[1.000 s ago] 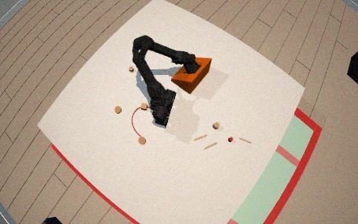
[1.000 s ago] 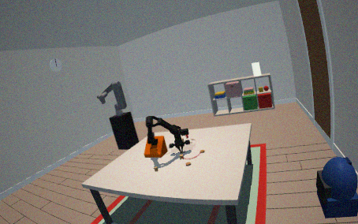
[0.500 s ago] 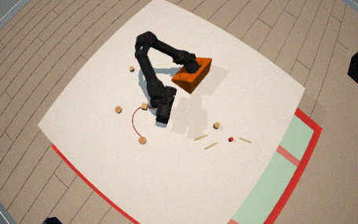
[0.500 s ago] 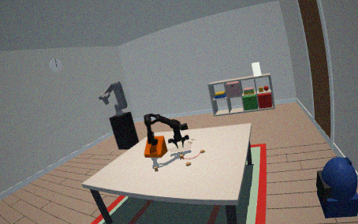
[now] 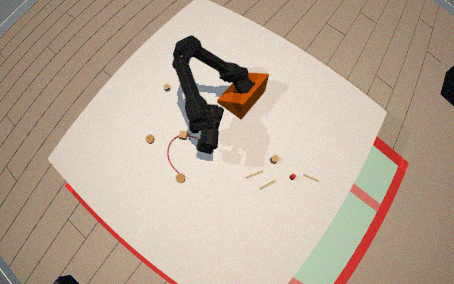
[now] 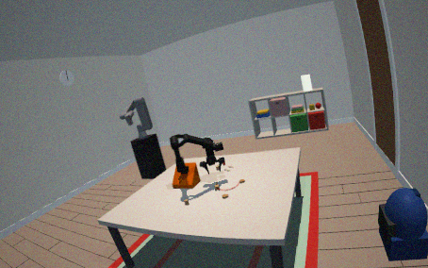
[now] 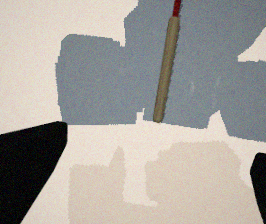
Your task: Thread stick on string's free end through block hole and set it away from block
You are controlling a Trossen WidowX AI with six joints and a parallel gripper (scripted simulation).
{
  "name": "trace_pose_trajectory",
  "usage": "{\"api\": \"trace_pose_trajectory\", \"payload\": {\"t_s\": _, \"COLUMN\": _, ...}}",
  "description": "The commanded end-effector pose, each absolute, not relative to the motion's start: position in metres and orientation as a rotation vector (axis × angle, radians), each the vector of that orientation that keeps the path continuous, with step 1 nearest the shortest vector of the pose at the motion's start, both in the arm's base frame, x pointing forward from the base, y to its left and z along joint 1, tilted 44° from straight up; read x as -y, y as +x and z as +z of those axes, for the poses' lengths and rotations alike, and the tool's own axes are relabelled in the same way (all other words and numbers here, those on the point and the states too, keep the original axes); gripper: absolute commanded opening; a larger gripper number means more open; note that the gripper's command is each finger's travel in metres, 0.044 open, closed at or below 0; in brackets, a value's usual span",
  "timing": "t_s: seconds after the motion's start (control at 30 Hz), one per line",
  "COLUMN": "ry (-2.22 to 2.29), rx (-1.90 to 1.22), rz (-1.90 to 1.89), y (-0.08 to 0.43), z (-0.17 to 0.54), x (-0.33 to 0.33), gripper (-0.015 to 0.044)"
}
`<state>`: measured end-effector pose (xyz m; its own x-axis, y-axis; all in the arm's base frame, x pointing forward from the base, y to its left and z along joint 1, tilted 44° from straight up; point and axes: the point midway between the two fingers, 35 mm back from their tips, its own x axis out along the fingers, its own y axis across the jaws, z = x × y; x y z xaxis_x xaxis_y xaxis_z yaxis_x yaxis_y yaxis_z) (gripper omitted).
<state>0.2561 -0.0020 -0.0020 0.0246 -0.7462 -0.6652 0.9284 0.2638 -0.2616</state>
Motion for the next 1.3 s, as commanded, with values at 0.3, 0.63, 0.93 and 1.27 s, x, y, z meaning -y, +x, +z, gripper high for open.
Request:
{"api": "trace_pose_trajectory", "payload": {"t_s": 0.3, "ry": 0.280, "rx": -0.811, "rz": -1.304, "y": 0.2589, "z": 0.0083, "x": -0.0116, "gripper": 0.0440}}
{"api": "trace_pose_trajectory", "payload": {"t_s": 0.63, "ry": 0.280, "rx": -0.811, "rz": -1.304, "y": 0.2589, "z": 0.0083, "x": -0.0116, "gripper": 0.0440}}
{"api": "trace_pose_trajectory", "payload": {"t_s": 0.93, "ry": 0.280, "rx": -0.811, "rz": -1.304, "y": 0.2589, "z": 0.0083, "x": -0.0116, "gripper": 0.0440}}
{"api": "trace_pose_trajectory", "payload": {"t_s": 1.27, "ry": 0.280, "rx": -0.811, "rz": -1.304, "y": 0.2589, "z": 0.0083, "x": -0.0116, "gripper": 0.0440}}
